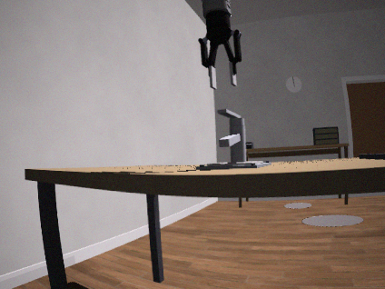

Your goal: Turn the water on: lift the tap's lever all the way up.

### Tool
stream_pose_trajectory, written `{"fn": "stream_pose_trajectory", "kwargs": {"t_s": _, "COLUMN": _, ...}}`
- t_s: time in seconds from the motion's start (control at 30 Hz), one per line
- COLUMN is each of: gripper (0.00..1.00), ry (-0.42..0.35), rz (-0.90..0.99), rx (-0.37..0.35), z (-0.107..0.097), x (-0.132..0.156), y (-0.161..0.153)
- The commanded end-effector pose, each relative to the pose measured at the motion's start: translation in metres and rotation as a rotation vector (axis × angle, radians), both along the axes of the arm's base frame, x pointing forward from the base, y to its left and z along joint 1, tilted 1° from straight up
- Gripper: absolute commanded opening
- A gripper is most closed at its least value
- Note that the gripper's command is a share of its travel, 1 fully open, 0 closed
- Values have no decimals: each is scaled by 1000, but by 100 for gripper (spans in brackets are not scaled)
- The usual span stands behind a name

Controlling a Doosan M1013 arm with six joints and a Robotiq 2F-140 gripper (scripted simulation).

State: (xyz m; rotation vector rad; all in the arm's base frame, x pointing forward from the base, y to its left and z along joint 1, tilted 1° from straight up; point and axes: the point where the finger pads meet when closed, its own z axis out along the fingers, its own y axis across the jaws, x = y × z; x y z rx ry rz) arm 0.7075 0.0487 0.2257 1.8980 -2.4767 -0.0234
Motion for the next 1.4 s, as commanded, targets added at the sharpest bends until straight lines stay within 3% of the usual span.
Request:
{"fn": "stream_pose_trajectory", "kwargs": {"t_s": 0.0, "gripper": 37, "ry": 0, "rz": 0, "rx": 0, "z": 0, "x": 0, "y": 0}}
{"fn": "stream_pose_trajectory", "kwargs": {"t_s": 1.37, "gripper": 37, "ry": -1, "rz": -1, "rx": 1, "z": -4, "x": 0, "y": 0}}
